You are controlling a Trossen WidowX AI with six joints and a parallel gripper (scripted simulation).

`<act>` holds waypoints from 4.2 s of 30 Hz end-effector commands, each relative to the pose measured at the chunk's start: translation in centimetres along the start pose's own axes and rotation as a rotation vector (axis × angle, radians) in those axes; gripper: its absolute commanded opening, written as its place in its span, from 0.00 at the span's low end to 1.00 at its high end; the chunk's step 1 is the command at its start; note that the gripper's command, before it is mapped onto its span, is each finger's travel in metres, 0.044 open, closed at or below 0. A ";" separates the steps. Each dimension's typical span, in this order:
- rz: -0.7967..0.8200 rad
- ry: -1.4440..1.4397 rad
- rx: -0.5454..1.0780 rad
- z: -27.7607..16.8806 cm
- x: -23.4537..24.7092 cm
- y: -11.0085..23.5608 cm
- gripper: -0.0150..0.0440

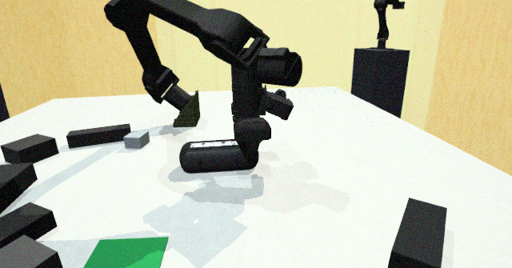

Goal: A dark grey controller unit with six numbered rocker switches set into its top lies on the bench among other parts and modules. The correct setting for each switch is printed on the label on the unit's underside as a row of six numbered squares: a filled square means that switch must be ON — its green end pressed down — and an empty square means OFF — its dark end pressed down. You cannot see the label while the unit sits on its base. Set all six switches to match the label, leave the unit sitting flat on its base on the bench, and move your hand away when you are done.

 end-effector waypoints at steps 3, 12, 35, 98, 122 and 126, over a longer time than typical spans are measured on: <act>0.000 0.000 0.000 0.0 0.0 0.0 1.00; 0.000 0.000 0.000 -0.2 -0.1 0.1 1.00; 0.001 0.001 0.002 -5.8 -1.4 4.0 1.00; -0.069 -0.252 -0.019 -1.6 0.7 6.8 0.92; -0.003 -0.022 0.008 -0.3 -0.1 4.8 1.00; -0.003 -0.022 0.008 -0.3 -0.2 4.1 1.00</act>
Point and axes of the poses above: the point midway between the two fingers, 35 mm back from their tips, its own y axis back along the fingers, its own x axis across the jaws, z = x × y, the point moved 10 cm from there along y, back along the fingers, and after that the axes turned 13 degrees about -y, right-handed, at the moved point
